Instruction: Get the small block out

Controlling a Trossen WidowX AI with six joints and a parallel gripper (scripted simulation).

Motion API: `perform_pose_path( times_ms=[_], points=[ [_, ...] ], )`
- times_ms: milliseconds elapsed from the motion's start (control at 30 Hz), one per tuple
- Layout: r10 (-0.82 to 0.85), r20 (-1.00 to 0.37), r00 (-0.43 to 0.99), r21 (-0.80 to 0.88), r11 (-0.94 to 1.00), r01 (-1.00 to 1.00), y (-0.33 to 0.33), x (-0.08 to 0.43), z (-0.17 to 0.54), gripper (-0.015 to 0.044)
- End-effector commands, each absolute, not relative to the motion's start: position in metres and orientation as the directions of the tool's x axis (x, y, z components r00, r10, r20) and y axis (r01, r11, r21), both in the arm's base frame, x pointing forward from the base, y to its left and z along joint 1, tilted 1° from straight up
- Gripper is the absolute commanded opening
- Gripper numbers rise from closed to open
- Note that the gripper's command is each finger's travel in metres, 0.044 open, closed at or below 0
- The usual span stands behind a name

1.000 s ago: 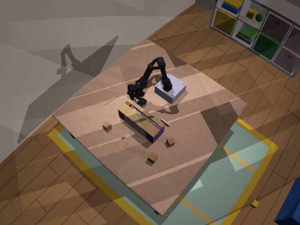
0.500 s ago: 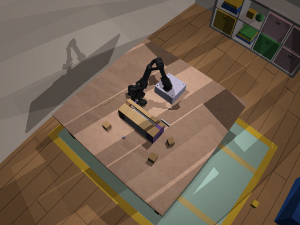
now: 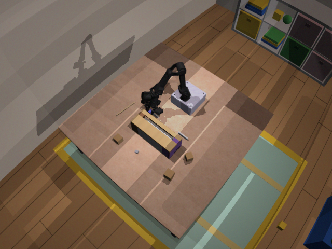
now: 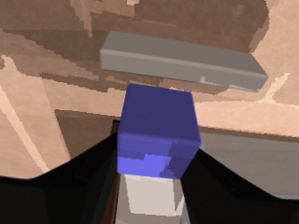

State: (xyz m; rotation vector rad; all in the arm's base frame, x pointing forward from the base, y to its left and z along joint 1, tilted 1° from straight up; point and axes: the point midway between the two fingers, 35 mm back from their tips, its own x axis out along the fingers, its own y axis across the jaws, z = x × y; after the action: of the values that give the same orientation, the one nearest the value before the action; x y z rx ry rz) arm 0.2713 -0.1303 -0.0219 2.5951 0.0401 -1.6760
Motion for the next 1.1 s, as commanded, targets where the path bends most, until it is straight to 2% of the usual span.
perform_pose_path(
  times_ms=[0, 267, 1067],
  points=[
    [-0.02, -0.907, 0.421, 0.038, -0.999, 0.035, -0.133, 0.274, -0.003, 0.0],
    [-0.024, -0.907, 0.42, 0.035, -0.999, 0.018, -0.132, 0.272, 0.011, 0.0],
    [-0.219, -0.875, 0.431, 0.033, -0.916, -0.399, -0.125, 0.239, 0.093, 0.0]
  ],
)
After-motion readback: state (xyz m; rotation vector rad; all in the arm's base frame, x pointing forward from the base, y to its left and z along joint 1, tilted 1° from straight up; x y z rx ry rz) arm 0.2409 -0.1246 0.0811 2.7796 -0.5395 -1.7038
